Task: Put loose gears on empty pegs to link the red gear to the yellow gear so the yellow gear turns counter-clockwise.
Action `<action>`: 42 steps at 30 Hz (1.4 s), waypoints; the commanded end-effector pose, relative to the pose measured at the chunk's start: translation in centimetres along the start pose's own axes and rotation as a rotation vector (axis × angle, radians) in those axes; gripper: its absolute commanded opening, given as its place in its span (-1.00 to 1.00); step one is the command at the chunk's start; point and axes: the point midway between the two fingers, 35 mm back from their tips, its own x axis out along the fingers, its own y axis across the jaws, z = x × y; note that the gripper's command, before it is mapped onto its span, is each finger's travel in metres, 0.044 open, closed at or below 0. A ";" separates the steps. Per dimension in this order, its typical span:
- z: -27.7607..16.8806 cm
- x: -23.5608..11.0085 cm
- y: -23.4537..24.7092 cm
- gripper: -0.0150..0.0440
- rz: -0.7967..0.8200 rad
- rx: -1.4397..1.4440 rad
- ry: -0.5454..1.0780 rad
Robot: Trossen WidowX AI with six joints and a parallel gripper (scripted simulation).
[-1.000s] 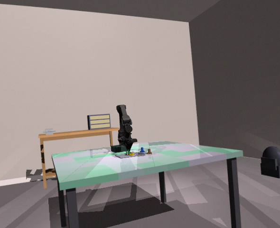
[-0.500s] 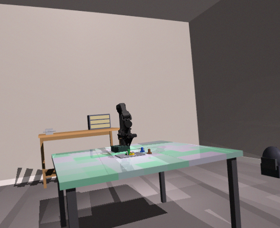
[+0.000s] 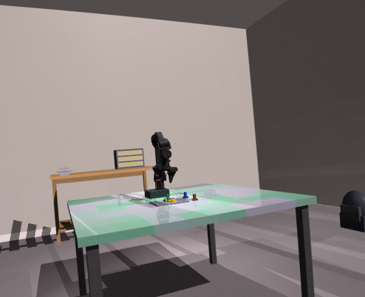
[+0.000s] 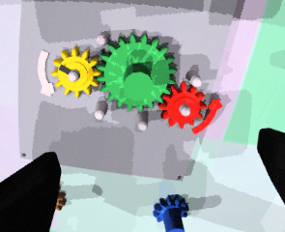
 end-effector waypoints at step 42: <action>-0.8 -0.4 0.5 1.00 0.005 0.001 -0.002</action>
